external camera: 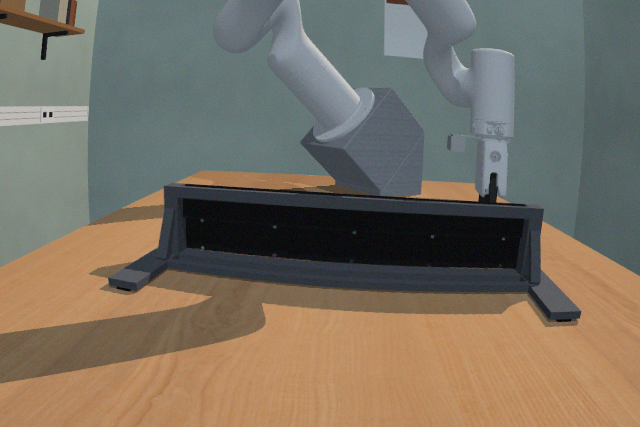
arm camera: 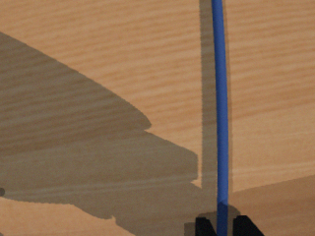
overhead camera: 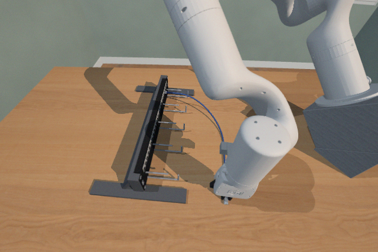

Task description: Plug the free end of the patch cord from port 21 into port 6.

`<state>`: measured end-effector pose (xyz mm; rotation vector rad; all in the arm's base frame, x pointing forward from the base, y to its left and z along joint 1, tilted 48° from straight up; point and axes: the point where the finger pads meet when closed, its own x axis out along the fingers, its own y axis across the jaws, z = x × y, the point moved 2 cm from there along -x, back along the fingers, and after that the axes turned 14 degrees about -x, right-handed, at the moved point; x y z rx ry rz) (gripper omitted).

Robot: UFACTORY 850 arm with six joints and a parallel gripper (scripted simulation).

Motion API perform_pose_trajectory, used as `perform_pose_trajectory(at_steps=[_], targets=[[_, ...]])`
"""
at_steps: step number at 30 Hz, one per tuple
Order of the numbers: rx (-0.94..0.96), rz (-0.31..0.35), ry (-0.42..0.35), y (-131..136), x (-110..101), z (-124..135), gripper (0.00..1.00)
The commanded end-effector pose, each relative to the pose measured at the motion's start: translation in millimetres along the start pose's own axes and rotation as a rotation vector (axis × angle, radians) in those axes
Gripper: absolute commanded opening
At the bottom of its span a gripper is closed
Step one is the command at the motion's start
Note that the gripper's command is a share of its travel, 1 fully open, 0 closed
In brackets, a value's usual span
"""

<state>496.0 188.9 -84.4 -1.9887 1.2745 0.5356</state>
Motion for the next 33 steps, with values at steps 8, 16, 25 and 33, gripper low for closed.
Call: perform_pose_trajectory(at_steps=[8, 16, 25, 33], targets=[[0.0, -0.001, -0.001, -1, -3, 0, 0.0], [0.0, -0.001, -0.001, -1, -12, 0, 0.0], [0.0, -0.001, -0.001, -1, -24, 0, 0.0], [0.0, -0.001, -0.001, -1, -38, 0, 0.0]])
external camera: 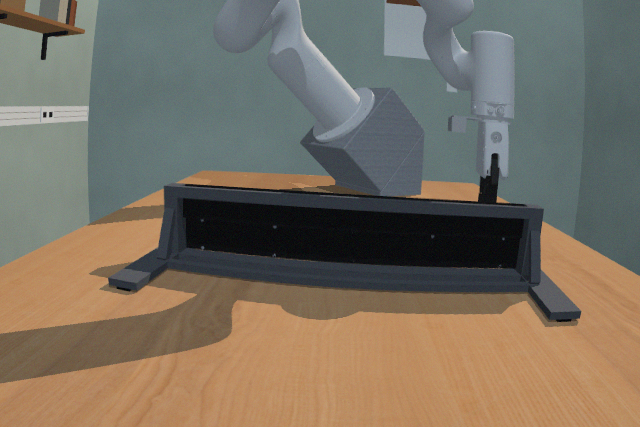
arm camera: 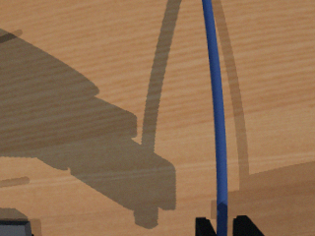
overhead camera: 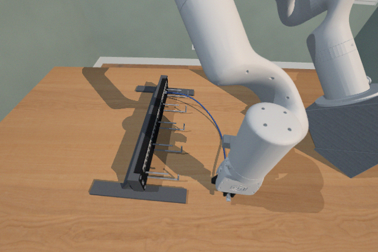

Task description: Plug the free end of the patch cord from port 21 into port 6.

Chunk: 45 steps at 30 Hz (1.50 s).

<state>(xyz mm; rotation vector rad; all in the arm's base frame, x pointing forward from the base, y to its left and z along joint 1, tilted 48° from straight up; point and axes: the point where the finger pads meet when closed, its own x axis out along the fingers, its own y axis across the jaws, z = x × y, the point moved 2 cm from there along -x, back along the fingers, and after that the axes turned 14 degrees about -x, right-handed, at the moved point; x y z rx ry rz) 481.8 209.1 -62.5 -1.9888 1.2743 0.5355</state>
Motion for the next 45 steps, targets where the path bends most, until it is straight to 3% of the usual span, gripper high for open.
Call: perform_pose_trajectory(at_steps=[1, 17, 45], targets=[[0.0, -0.001, -0.001, -1, -5, 0, 0.0], [0.0, -0.001, -0.001, -1, -25, 0, 0.0], [0.001, -0.001, -0.001, -1, -28, 0, 0.0]])
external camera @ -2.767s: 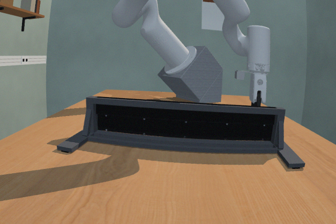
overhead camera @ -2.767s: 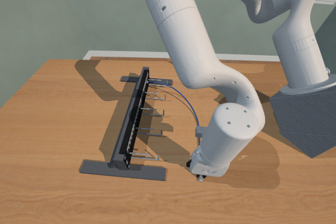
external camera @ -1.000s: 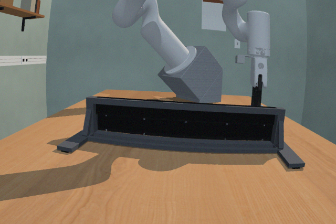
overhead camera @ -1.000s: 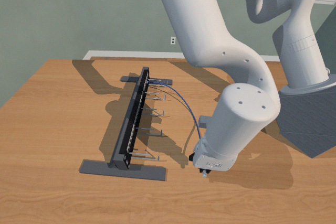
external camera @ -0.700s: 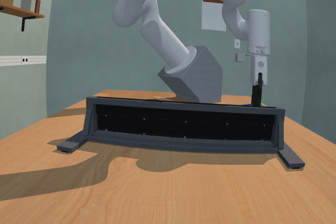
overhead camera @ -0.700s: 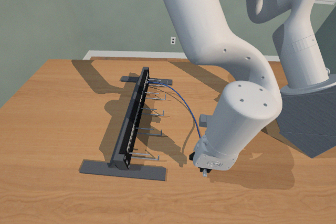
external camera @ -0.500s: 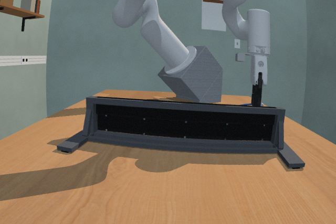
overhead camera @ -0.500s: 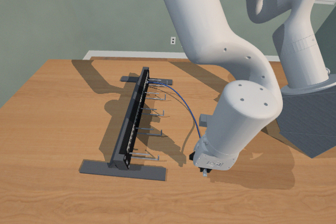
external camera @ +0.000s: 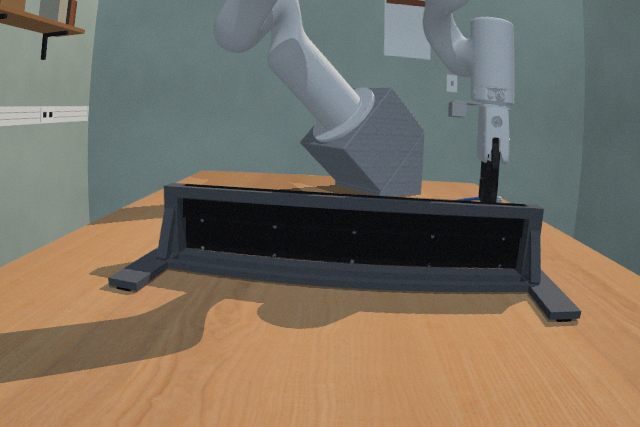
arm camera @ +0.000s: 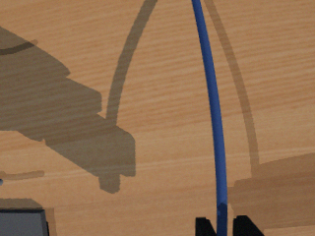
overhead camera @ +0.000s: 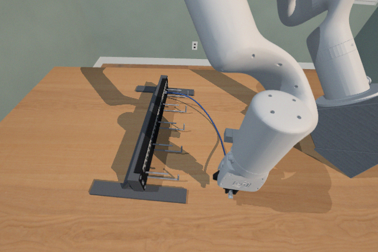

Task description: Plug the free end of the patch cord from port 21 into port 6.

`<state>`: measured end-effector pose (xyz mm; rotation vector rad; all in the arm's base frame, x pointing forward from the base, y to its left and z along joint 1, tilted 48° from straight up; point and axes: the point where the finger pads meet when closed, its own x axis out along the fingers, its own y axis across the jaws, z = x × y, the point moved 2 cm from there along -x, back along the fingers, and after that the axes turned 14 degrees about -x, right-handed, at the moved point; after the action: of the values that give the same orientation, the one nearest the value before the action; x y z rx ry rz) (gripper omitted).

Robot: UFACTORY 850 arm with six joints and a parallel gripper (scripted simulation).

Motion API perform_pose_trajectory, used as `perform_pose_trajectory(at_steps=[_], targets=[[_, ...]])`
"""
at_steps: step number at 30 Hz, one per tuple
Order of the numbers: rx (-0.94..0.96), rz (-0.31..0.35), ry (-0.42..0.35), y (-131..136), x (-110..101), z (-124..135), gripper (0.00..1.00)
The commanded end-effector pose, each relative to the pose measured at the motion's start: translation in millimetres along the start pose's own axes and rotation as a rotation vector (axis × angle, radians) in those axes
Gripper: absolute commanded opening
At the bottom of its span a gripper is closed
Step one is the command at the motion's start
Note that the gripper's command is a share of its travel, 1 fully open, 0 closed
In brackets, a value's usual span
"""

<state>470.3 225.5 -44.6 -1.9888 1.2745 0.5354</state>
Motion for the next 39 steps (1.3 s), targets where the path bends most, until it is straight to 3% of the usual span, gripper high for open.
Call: perform_pose_trajectory(at_steps=[1, 25, 39], targets=[[0.002, -0.001, -0.001, -1, -1, 0, 0.0], [0.116, -0.016, 0.025, -11, -4, -10, 0.0], [0.356, -0.045, 0.08, -33, -11, -31, 0.0]])
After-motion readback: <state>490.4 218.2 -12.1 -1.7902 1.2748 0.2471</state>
